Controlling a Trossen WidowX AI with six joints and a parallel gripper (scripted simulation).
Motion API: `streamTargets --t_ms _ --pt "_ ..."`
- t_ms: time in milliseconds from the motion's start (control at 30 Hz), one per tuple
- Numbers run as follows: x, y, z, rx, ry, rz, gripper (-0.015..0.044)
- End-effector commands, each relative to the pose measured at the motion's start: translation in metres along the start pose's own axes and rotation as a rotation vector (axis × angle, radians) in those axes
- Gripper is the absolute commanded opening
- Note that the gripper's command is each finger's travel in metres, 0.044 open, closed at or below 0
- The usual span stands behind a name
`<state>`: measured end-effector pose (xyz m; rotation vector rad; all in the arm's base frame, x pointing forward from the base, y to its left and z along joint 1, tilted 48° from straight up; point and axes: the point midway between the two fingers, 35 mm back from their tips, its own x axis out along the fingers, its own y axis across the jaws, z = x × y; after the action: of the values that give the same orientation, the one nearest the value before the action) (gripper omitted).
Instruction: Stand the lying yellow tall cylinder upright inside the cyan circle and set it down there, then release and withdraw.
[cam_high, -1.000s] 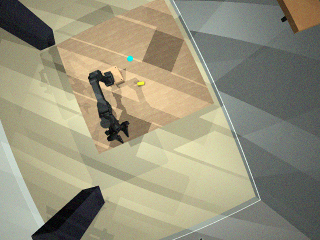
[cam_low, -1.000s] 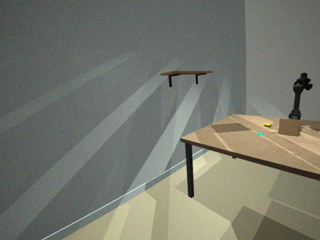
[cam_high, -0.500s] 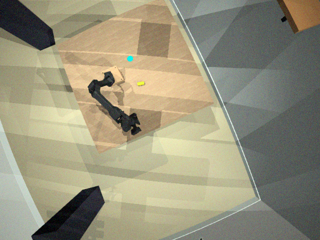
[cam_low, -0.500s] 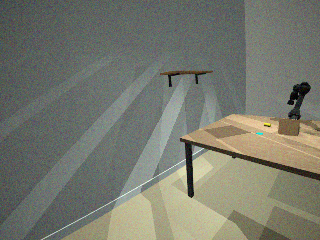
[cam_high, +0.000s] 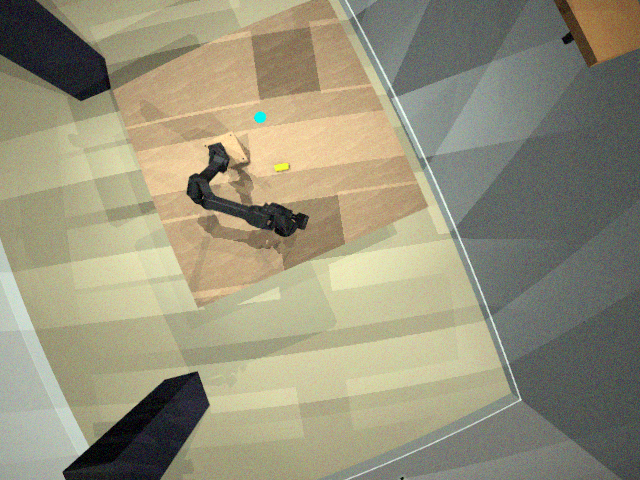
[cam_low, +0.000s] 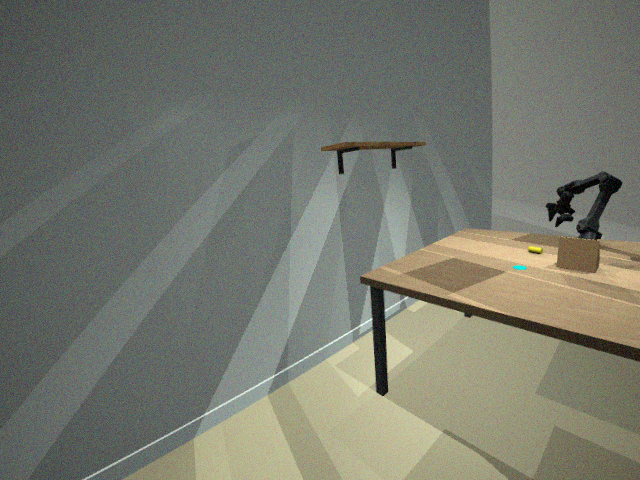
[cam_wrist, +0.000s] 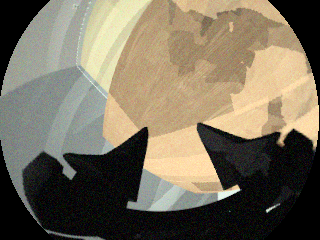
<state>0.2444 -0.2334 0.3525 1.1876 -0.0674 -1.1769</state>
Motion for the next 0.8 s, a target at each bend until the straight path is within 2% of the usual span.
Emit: streamTargets --t_ms 0,333,767 --pt "0.014 -0.017 -0.040 -0.212 0.062 -0.094 0.0309" --pt "0.019 -0.063 -0.135 -0.847 0.210 -0.261 0.0309" --pt "-0.010 -0.125 -0.217 -1.778 0.310 -0.358 0.0309"
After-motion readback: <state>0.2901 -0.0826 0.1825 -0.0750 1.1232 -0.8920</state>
